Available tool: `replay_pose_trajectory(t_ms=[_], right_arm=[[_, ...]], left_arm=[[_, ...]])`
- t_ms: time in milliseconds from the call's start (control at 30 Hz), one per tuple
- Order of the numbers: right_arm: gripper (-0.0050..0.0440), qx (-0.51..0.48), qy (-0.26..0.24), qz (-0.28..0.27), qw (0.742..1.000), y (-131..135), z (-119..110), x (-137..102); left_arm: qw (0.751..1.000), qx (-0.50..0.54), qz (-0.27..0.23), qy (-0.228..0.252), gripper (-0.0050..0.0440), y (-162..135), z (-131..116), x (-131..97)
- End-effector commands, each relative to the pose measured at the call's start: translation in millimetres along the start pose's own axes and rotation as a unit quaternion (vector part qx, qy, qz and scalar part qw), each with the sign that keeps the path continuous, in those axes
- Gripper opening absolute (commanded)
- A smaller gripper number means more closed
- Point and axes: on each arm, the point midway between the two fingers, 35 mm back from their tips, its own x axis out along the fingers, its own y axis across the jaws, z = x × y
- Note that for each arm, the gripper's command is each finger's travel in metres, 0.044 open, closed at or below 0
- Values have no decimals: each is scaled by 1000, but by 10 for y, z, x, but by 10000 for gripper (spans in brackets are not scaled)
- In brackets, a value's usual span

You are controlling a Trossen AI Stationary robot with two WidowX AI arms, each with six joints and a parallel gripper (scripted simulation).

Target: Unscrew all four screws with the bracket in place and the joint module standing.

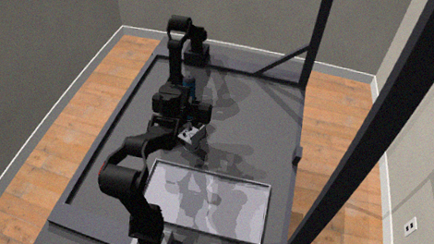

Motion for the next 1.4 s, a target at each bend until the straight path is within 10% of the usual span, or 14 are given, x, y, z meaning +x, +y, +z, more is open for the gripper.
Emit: replay_pose_trajectory(t_ms=[0,1367], right_arm=[[241,-11,-14,-3,1000,-41,157,-2],[241,-11,-14,-3,1000,-41,157,-2]], left_arm=[[999,3,1,-48,161,23,392,-57],[999,0,2,-41,161,-3,344,21]])
